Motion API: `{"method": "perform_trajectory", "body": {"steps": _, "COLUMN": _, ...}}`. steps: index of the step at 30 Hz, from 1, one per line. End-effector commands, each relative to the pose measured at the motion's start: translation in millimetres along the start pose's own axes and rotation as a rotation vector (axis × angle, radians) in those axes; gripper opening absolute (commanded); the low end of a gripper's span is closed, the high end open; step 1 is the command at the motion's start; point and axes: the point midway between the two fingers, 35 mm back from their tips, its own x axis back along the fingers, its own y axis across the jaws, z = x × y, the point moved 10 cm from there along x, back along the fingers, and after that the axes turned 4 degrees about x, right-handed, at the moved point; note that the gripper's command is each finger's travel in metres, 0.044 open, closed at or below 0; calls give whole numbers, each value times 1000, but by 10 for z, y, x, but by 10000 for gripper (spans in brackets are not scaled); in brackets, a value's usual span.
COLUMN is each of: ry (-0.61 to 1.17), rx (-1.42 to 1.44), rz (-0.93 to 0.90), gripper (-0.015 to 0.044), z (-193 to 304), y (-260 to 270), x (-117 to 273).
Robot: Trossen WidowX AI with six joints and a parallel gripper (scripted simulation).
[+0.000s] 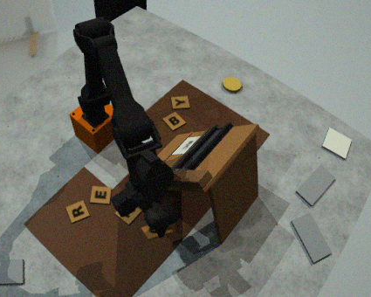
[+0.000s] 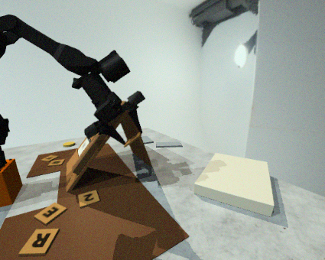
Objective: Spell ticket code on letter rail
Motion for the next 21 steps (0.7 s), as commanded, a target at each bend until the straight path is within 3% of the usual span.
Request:
{"method": "perform_trajectory", "body": {"steps": 1, "ry": 0, "rx": 62, "rz": -51, "gripper": 0, "z": 66, "y": 91, "x": 97}}
{"method": "perform_trajectory", "body": {"steps": 21, "ry": 10, "rx": 320, "rz": -214, "gripper": 0, "z": 370, "y": 323, "x": 395}}
